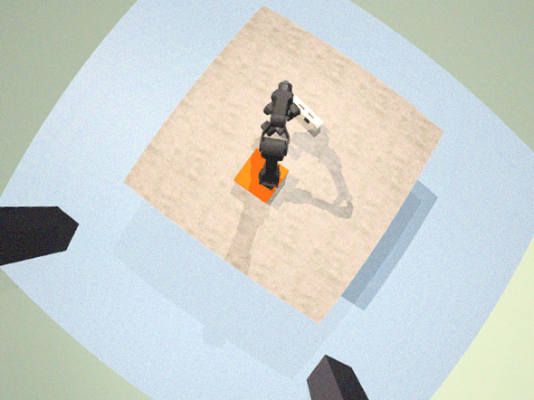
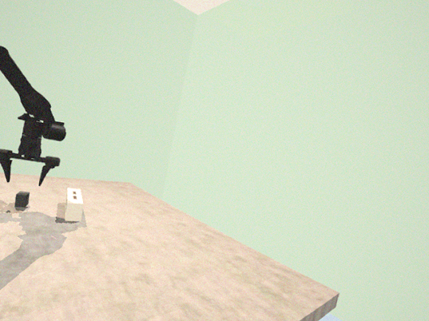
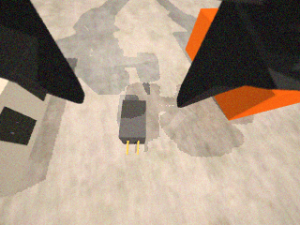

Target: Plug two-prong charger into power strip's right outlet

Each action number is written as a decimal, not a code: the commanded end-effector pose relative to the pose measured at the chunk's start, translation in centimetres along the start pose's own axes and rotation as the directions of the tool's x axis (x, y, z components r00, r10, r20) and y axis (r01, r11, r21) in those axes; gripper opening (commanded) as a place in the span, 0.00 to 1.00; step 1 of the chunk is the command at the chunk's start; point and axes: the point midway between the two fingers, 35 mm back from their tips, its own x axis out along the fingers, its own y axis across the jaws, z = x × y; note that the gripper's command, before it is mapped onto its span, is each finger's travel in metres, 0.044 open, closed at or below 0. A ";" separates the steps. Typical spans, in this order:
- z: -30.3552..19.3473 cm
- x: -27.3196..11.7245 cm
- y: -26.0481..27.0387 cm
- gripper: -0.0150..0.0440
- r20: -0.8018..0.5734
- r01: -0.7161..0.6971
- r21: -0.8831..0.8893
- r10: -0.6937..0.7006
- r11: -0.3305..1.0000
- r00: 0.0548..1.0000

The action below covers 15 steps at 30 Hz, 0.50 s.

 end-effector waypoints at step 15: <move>0.2 1.7 0.0 1.00 -0.006 0.002 -0.012 -0.002 1.000 1.000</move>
